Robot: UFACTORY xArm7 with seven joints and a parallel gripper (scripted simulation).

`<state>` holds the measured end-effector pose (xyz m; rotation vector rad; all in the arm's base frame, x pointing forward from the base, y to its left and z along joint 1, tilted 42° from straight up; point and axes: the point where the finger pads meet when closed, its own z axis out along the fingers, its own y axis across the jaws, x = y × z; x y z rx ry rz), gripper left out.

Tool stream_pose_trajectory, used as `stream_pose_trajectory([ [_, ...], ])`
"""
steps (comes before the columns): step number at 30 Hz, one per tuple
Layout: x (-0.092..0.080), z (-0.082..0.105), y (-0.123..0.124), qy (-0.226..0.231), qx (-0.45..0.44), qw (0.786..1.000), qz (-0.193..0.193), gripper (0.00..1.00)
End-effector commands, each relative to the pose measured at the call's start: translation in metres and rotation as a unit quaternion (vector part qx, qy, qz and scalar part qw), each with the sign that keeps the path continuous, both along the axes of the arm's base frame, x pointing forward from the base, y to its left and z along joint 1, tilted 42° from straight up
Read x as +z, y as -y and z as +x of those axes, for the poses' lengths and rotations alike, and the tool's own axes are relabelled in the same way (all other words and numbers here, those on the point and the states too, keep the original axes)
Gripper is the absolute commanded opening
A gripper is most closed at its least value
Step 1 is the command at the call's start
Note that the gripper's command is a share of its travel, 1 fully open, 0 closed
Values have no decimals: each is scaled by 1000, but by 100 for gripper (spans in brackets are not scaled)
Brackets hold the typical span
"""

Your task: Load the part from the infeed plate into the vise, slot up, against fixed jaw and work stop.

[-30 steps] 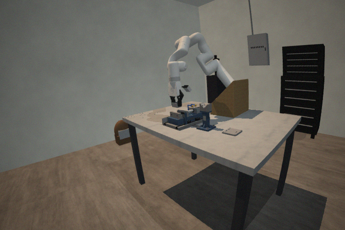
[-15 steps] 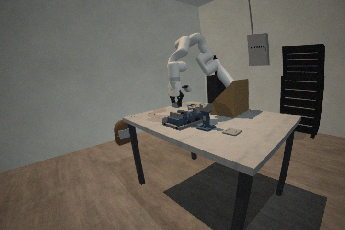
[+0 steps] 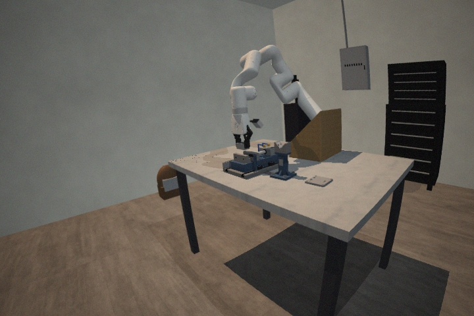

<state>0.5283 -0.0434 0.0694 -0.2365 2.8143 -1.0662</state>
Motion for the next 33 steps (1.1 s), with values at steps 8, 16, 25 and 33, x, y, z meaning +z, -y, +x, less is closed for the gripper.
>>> stream_pose_trajectory([
  [8, -4, 3, 2, 1, 2, 1000, 1, 0],
  [16, -7, 3, 5, 1, 2, 1000, 1, 0],
  [25, -9, 4, 7, 1, 2, 1000, 1, 0],
  [33, -10, 4, 7, 1, 2, 1000, 1, 0],
])
